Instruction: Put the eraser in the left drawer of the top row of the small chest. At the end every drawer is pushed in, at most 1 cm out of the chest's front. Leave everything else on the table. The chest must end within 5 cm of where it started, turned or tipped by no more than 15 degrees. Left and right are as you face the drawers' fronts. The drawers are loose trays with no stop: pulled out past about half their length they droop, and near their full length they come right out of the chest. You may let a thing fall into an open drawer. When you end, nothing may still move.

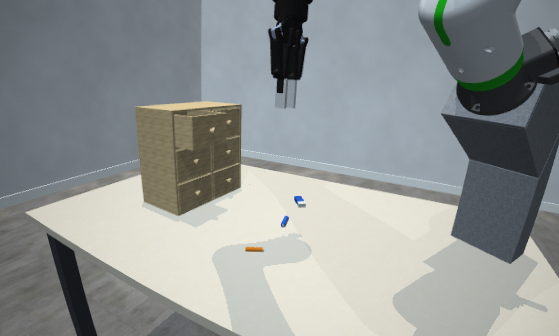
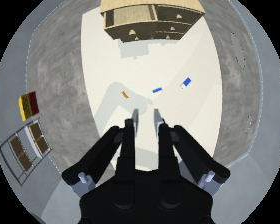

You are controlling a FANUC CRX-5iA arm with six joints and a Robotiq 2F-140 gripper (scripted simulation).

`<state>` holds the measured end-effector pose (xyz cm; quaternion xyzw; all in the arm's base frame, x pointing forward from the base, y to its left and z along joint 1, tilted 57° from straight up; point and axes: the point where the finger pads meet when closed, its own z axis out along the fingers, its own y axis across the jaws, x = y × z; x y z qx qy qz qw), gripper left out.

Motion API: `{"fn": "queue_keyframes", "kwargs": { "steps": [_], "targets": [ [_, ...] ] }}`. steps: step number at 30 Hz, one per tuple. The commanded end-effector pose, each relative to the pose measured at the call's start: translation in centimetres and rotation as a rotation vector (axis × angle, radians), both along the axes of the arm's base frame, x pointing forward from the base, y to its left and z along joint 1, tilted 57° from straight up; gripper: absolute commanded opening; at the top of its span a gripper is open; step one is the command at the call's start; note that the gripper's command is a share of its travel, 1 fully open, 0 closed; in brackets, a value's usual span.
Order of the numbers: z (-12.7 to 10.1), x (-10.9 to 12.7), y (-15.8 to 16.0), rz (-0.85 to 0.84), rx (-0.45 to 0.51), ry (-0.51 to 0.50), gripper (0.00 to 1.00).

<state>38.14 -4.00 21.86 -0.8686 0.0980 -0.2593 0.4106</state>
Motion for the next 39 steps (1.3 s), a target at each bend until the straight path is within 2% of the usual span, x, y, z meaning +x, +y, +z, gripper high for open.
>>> {"fn": "queue_keyframes", "kwargs": {
  "steps": [1, 3, 4, 5, 6, 10, 12, 15, 16, 18, 19, 20, 21, 23, 24, 27, 29, 30, 32, 34, 39],
  "targets": [
    [-3.2, 5.0, -0.8, -0.072, 0.096, 0.078, 0.20],
    [-3.2, 5.0, -0.8, -0.072, 0.096, 0.078, 0.20],
    [-4.8, 6.9, -0.9, -0.102, 0.134, 0.114, 0.20],
    [-4.8, 6.9, -0.9, -0.102, 0.134, 0.114, 0.20],
    [-6.7, 8.8, -1.0, -0.136, 0.171, 0.155, 0.20],
    [-6.7, 8.8, -1.0, -0.136, 0.171, 0.155, 0.20],
    [-11.2, 12.5, -1.0, -0.206, 0.244, 0.243, 0.20],
    [-11.2, 12.5, -1.0, -0.206, 0.244, 0.243, 0.20],
    [-13.7, 14.0, -0.8, -0.242, 0.276, 0.289, 0.20],
    [-13.7, 14.0, -0.8, -0.242, 0.276, 0.289, 0.20],
    [-16.2, 15.4, -0.6, -0.276, 0.304, 0.334, 0.20],
    [-16.2, 15.4, -0.6, -0.276, 0.304, 0.334, 0.20],
    [-18.6, 16.5, -0.3, -0.308, 0.328, 0.377, 0.20],
    [-18.6, 16.5, -0.3, -0.308, 0.328, 0.377, 0.20],
    [-20.8, 17.4, 0.0, -0.337, 0.348, 0.415, 0.20],
    [-20.8, 17.4, 0.0, -0.337, 0.348, 0.415, 0.20],
    [-24.4, 18.5, 0.6, -0.382, 0.376, 0.474, 0.20],
    [-24.4, 18.5, 0.6, -0.382, 0.376, 0.474, 0.20],
    [-26.4, 19.0, 1.0, -0.408, 0.389, 0.508, 0.20],
    [-27.1, 19.1, 1.1, -0.416, 0.393, 0.518, 0.20],
    [-27.1, 19.1, 1.1, -0.416, 0.393, 0.519, 0.23]
  ]
}}
